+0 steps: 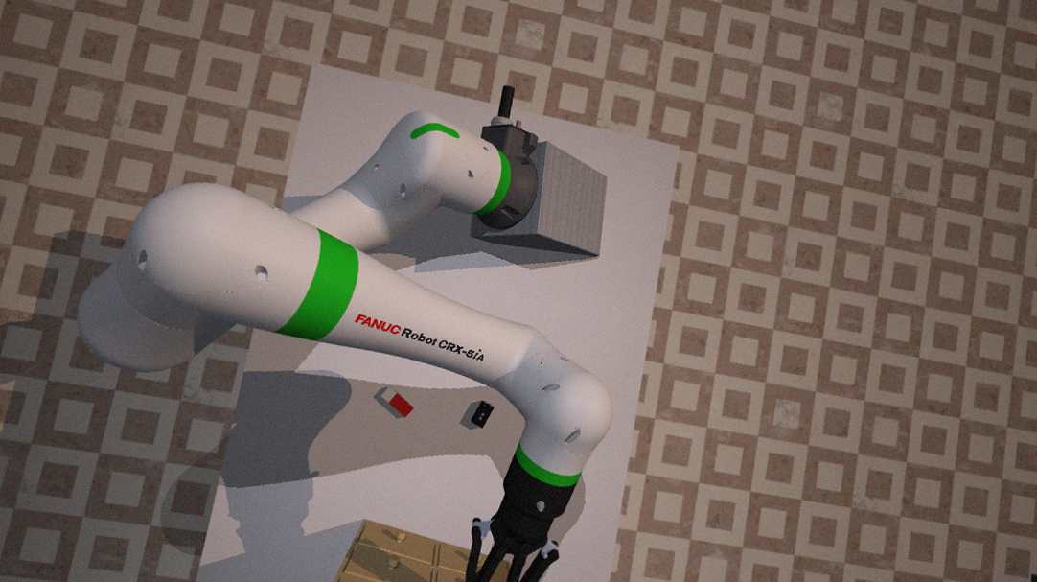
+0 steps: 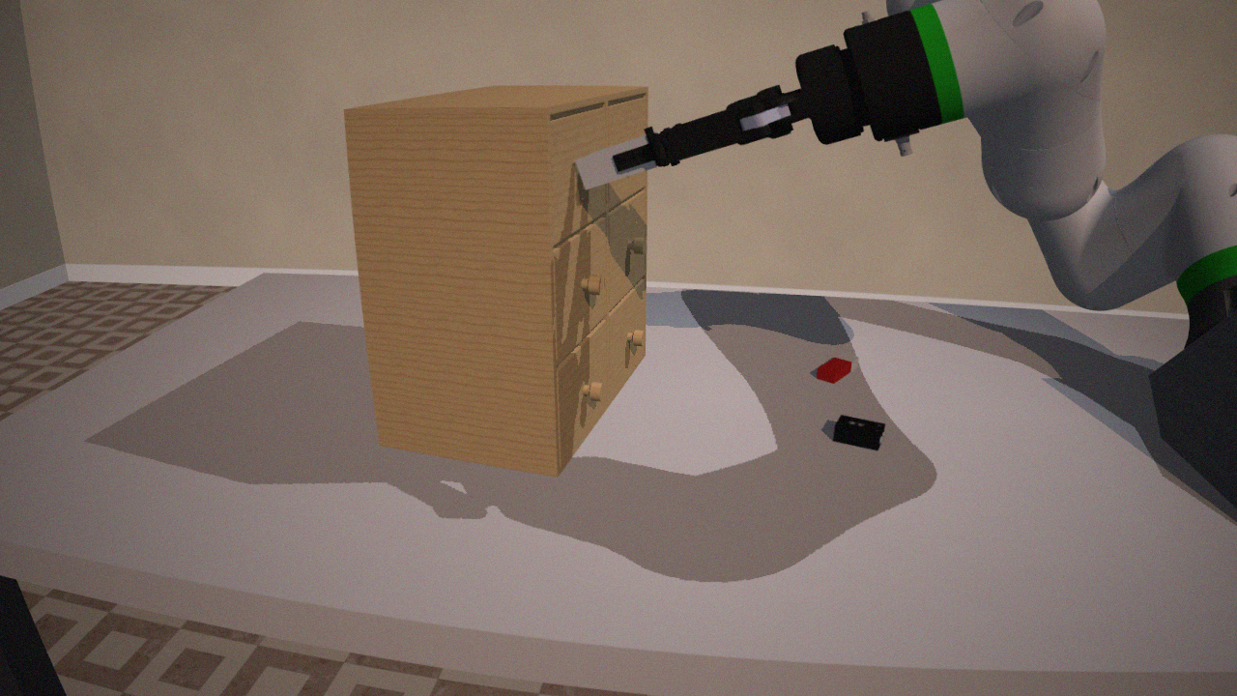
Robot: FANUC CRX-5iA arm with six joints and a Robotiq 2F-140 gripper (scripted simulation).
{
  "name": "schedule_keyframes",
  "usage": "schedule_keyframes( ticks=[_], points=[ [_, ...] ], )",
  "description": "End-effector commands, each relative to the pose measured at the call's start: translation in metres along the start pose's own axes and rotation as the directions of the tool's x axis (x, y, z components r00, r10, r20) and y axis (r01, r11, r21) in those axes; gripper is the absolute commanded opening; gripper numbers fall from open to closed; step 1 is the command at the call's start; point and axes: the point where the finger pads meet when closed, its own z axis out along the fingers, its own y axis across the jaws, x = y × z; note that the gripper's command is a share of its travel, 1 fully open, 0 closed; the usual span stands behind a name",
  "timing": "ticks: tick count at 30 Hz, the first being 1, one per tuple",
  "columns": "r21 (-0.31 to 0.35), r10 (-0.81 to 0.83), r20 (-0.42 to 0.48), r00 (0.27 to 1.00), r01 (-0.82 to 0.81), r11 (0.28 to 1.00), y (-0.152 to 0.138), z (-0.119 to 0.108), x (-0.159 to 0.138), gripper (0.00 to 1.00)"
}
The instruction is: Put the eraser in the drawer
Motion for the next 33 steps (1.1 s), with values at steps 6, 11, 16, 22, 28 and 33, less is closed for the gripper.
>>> schedule_keyframes(
  ticks=[6, 11, 16, 22, 28, 33],
  points=[
    [0.000, 0.000, 0.000, 1.000, 0.000, 1.000, -0.0001, -0.0001, 0.0003, 0.20],
    [0.000, 0.000, 0.000, 1.000, 0.000, 1.000, -0.0001, -0.0001, 0.0003, 0.08],
    [0.000, 0.000, 0.000, 1.000, 0.000, 1.000, -0.0001, -0.0001, 0.0003, 0.08],
    [0.000, 0.000, 0.000, 1.000, 0.000, 1.000, -0.0001, -0.0001, 0.0003, 0.08],
    [0.000, 0.000, 0.000, 1.000, 0.000, 1.000, -0.0001, -0.0001, 0.0003, 0.08],
    [0.000, 0.000, 0.000, 1.000, 0.000, 1.000, -0.0001, -0.0001, 0.0002, 0.08]
  ],
)
